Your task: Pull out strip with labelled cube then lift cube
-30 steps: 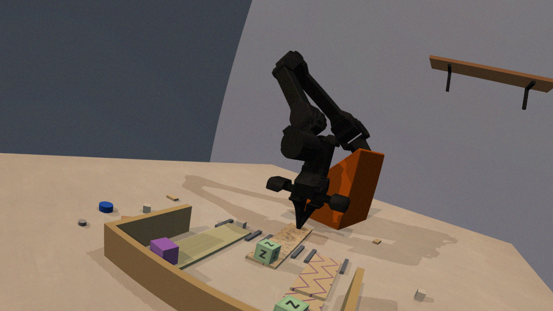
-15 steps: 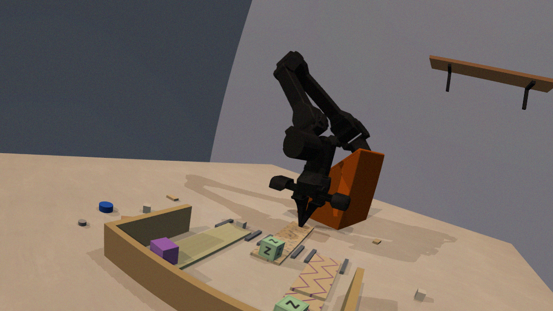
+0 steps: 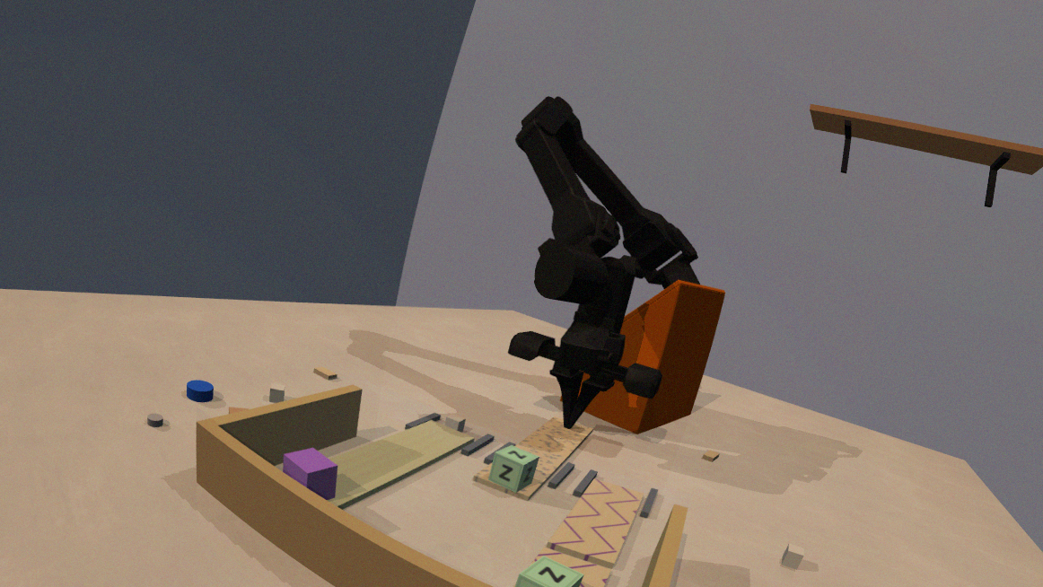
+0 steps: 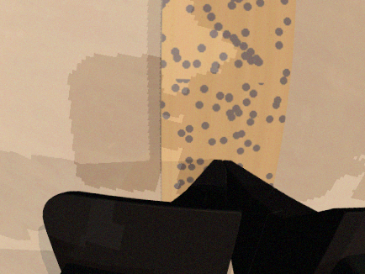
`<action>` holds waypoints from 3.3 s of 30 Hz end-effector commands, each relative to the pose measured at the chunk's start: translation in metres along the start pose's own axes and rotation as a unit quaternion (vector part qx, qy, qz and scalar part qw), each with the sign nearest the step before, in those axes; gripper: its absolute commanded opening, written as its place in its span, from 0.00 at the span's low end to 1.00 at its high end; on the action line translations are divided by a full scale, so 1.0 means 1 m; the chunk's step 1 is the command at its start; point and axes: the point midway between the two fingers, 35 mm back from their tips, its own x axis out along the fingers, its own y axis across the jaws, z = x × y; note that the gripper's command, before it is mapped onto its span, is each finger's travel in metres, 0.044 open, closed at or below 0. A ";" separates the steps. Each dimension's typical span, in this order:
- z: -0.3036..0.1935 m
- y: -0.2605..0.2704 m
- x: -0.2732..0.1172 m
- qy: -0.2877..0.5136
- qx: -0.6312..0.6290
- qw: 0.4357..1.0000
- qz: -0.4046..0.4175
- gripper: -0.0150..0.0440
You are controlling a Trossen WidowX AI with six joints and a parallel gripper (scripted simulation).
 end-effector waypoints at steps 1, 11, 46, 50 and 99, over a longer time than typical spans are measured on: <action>-0.011 0.000 0.004 0.015 0.000 1.000 0.003 0.25; -0.011 0.000 0.004 0.015 0.000 1.000 0.003 0.25; 0.019 0.001 -0.042 0.014 0.046 0.999 0.003 0.43; 0.034 0.001 -0.044 0.013 0.058 0.998 0.003 0.61; 0.206 0.004 -0.053 0.010 0.061 0.998 0.004 0.73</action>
